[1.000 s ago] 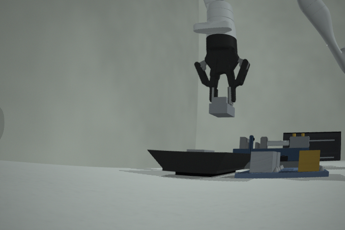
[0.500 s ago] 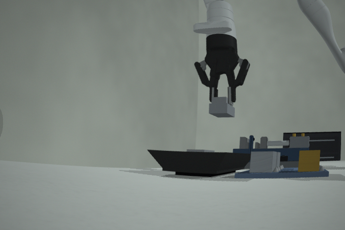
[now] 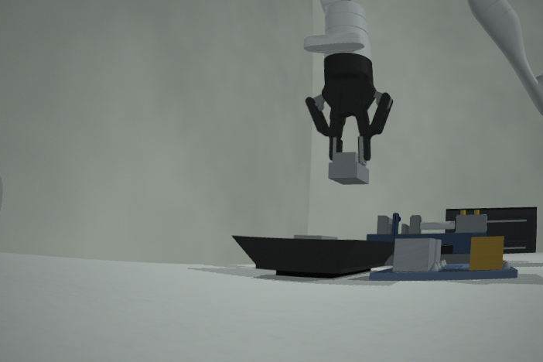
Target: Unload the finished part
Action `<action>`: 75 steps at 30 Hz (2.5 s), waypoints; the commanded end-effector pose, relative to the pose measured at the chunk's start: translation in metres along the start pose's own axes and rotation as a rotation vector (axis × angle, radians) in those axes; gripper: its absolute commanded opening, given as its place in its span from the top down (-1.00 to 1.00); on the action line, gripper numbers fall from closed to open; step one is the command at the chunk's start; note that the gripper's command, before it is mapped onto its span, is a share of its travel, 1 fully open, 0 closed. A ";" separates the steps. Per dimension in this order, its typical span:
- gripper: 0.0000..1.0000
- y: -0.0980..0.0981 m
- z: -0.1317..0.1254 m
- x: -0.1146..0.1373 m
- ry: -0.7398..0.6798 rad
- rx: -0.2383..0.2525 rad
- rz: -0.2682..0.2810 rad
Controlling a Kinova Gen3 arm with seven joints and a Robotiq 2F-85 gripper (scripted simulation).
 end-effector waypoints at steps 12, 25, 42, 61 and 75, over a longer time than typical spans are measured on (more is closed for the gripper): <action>1.00 0.001 0.002 0.001 -0.001 -0.001 0.001; 1.00 0.001 0.002 0.001 -0.001 -0.001 0.001; 1.00 0.001 0.002 0.001 -0.001 -0.001 0.001; 1.00 0.001 0.002 0.001 -0.001 -0.001 0.001; 1.00 -0.007 0.002 0.001 0.000 -0.001 0.001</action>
Point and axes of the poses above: the point where the finger pads meet when closed, its own y axis back along the fingers, its own z axis across the jaws, x = y × z, the point moved 2 cm from there along y, back along the fingers, and after that the axes turned 5 degrees about -y, right-handed, at the moved point
